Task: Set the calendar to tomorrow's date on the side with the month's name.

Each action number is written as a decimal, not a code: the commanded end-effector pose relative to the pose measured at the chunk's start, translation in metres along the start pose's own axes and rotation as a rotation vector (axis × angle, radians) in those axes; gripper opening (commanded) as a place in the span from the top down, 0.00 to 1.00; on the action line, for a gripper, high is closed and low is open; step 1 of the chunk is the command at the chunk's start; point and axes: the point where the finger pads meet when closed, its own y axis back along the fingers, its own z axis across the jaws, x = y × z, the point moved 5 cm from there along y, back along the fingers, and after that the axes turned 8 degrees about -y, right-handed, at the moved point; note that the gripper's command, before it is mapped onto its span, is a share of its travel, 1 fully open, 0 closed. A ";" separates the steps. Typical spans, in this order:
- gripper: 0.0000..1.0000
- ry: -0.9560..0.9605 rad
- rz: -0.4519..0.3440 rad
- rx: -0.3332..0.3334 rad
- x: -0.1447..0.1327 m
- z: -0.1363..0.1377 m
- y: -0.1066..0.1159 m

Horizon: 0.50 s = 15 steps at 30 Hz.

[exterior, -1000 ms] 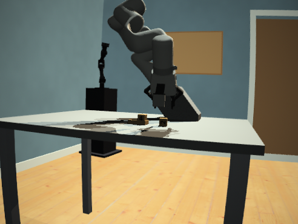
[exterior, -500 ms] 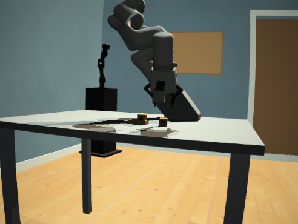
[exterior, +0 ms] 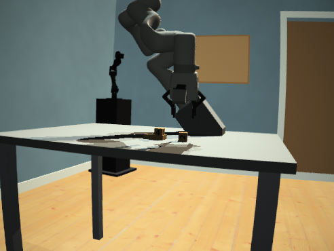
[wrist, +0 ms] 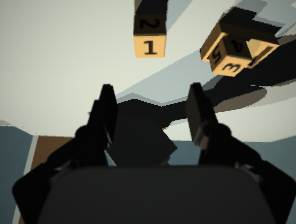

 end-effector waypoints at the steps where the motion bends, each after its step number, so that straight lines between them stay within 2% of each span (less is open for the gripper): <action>1: 0.29 -0.006 0.036 0.001 0.000 0.001 0.001; 8: 0.29 -0.008 0.262 0.030 -0.012 0.003 -0.001; 10: 0.29 -0.002 0.298 0.044 -0.017 0.002 -0.001; 13: 0.29 -0.001 0.303 0.046 -0.020 0.003 -0.002; 14: 0.00 -0.001 0.303 0.046 -0.020 0.003 -0.002; 15: 0.00 -0.001 0.303 0.046 -0.020 0.003 -0.002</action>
